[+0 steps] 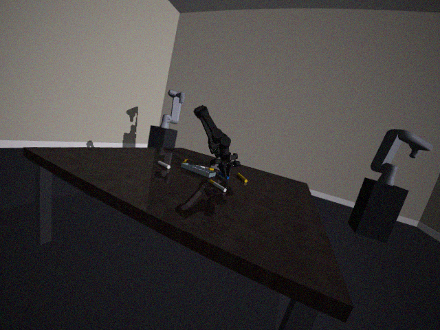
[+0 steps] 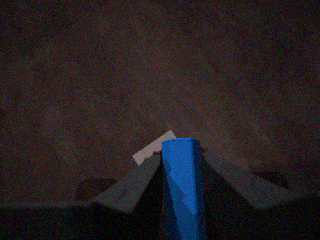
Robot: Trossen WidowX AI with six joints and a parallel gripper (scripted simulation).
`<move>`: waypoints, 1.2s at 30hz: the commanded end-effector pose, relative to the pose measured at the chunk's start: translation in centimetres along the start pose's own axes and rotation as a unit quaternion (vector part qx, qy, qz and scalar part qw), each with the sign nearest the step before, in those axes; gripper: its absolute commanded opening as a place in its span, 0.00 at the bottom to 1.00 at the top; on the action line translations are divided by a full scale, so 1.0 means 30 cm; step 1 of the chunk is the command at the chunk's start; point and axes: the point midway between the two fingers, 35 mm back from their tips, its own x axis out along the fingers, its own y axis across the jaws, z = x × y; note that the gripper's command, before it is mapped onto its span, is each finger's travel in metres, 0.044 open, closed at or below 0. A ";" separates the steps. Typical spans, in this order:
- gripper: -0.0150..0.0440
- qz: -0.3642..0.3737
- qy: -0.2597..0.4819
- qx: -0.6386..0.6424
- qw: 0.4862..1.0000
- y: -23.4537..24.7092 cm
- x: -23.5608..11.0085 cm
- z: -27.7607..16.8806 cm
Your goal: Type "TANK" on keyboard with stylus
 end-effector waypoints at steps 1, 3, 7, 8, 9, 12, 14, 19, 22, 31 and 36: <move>0.25 -0.004 -0.007 0.001 1.000 -0.007 -0.051 0.042; 0.25 -0.004 -0.007 0.001 1.000 -0.006 -0.092 0.063; 0.25 -0.004 -0.007 0.001 1.000 -0.005 -0.123 0.078; 0.25 -0.004 -0.007 0.001 1.000 -0.005 -0.123 0.078; 0.25 -0.005 -0.010 0.003 1.000 -0.006 -0.112 0.078; 0.25 -0.017 -0.002 0.031 0.999 -0.001 -0.110 0.080; 0.25 -0.028 0.004 0.055 0.998 0.003 -0.108 0.081; 0.25 -0.058 0.015 0.115 0.992 0.013 -0.104 0.085; 0.25 -0.077 0.018 0.150 0.985 0.018 -0.103 0.088; 0.25 -0.138 0.013 0.253 0.957 0.034 -0.103 0.098; 0.25 -0.172 0.000 0.308 0.936 0.043 -0.106 0.105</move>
